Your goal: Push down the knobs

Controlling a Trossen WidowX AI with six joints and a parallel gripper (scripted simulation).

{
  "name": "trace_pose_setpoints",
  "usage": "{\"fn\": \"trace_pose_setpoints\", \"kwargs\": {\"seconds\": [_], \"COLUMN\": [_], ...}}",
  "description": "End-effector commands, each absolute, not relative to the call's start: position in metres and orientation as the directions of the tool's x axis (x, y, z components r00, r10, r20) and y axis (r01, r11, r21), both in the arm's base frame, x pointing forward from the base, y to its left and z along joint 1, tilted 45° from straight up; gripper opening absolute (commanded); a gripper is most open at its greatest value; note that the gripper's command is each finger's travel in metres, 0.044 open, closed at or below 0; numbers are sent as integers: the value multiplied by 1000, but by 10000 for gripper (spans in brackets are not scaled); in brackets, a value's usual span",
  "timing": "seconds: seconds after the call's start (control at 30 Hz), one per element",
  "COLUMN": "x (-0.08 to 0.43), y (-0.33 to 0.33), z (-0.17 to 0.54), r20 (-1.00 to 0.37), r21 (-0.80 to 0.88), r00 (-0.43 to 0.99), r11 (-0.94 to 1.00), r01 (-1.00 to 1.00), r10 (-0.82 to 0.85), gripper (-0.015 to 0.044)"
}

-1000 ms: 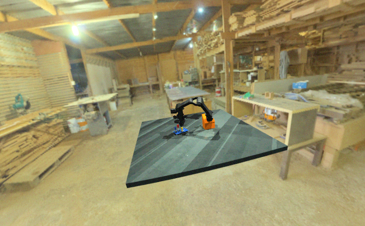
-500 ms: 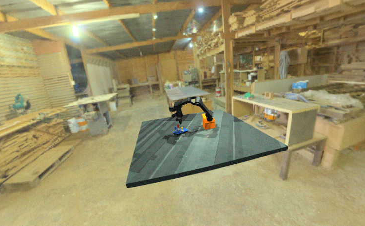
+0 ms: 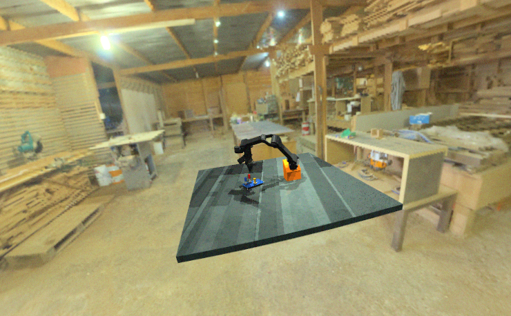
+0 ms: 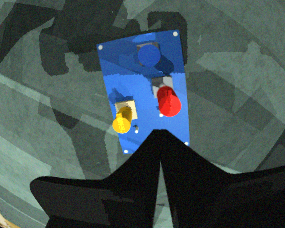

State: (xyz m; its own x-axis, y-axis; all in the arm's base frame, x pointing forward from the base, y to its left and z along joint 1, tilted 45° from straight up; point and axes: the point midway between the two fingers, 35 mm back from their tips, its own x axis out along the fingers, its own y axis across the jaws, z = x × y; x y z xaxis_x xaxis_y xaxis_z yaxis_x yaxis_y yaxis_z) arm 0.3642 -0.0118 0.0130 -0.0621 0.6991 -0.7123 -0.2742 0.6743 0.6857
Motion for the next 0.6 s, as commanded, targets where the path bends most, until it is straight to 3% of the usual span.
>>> {"fn": "trace_pose_setpoints", "kwargs": {"seconds": [0.0, 0.27, 0.57], "x": [369, 376, 375], "y": [-18, -28, -14], "z": [15, 19, 5], "r20": [-715, -714, -714], "r21": [660, 583, 581], "r00": [-61, -62, -62], "r11": [643, 544, 541], "r01": [-388, -604, -608], "r10": [697, 697, 698], "gripper": [0, 0, 0]}}
